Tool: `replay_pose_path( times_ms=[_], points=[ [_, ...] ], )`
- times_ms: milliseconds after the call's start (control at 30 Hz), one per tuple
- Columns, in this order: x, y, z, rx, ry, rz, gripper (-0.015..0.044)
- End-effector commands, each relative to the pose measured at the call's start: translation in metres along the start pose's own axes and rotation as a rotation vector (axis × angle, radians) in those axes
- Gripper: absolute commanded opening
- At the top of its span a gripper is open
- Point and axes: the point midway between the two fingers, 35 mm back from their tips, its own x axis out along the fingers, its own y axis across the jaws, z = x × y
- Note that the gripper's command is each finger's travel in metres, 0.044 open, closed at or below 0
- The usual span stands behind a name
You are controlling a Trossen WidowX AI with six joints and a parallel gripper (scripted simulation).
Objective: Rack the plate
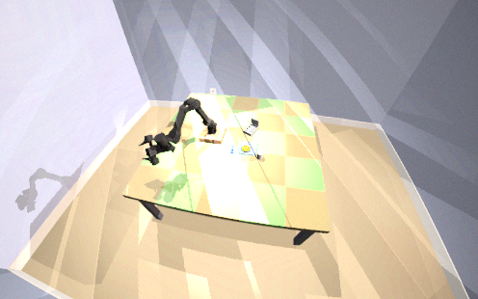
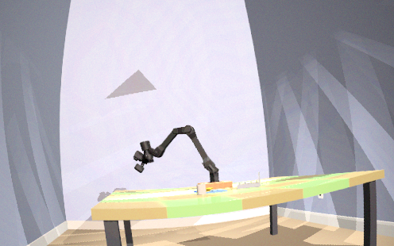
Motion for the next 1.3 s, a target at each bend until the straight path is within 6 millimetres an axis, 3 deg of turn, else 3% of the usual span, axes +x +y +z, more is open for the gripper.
replay_pose_path(
  times_ms=[0, 300, 633, 900, 1267],
  points=[
    [-0.026, 0.025, 0.015, -0.045, -0.054, 0.089, 0.0400],
    [-0.104, 0.083, 0.048, -0.168, -0.198, 0.322, 0.0400],
    [-0.205, 0.140, 0.059, -0.321, -0.341, 0.593, 0.0400],
    [-0.292, 0.172, 0.048, -0.475, -0.443, 0.789, 0.0400],
    [-0.408, 0.191, 0.005, -0.712, -0.569, 1.037, 0.0400]
  ],
)
